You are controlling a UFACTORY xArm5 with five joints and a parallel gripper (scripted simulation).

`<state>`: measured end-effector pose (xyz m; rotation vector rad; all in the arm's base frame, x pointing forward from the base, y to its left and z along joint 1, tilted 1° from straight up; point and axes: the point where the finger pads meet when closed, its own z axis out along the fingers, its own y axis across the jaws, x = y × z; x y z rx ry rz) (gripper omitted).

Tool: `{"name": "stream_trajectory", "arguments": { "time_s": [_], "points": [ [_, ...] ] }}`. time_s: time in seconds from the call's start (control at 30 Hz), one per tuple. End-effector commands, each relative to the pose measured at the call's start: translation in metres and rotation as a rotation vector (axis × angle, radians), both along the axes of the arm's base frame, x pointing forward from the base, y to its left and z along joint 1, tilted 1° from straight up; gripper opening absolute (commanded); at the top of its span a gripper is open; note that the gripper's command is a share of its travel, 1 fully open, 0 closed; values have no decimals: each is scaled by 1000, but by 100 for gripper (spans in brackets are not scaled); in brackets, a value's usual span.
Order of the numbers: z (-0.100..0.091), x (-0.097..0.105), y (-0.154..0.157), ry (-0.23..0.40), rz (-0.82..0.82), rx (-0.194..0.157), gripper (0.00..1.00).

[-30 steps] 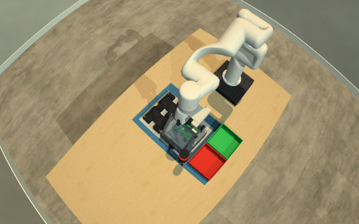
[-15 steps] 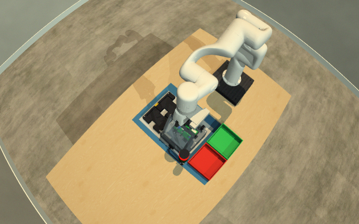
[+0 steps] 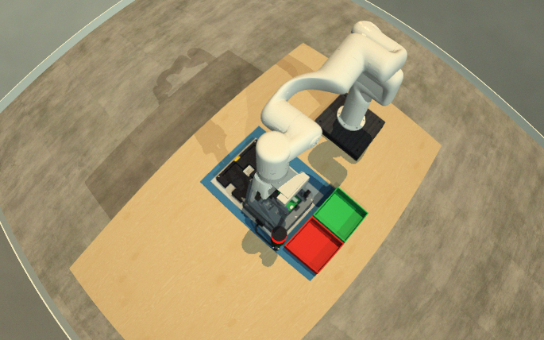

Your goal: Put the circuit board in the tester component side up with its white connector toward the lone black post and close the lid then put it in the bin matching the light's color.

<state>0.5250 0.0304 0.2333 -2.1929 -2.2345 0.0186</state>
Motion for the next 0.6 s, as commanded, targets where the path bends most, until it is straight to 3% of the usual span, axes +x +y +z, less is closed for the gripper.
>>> {"name": "stream_trajectory", "arguments": {
  "time_s": [0.0, 0.43, 0.47, 0.57],
  "points": [
    [4, 12, 0, -1, 0, 0, 0],
    [5, 14, 0, -1, 0, 0, 0],
    [5, 14, 0, -1, 0, 0, 28],
    [5, 14, 0, -1, 0, 0, 28]
  ]
}}
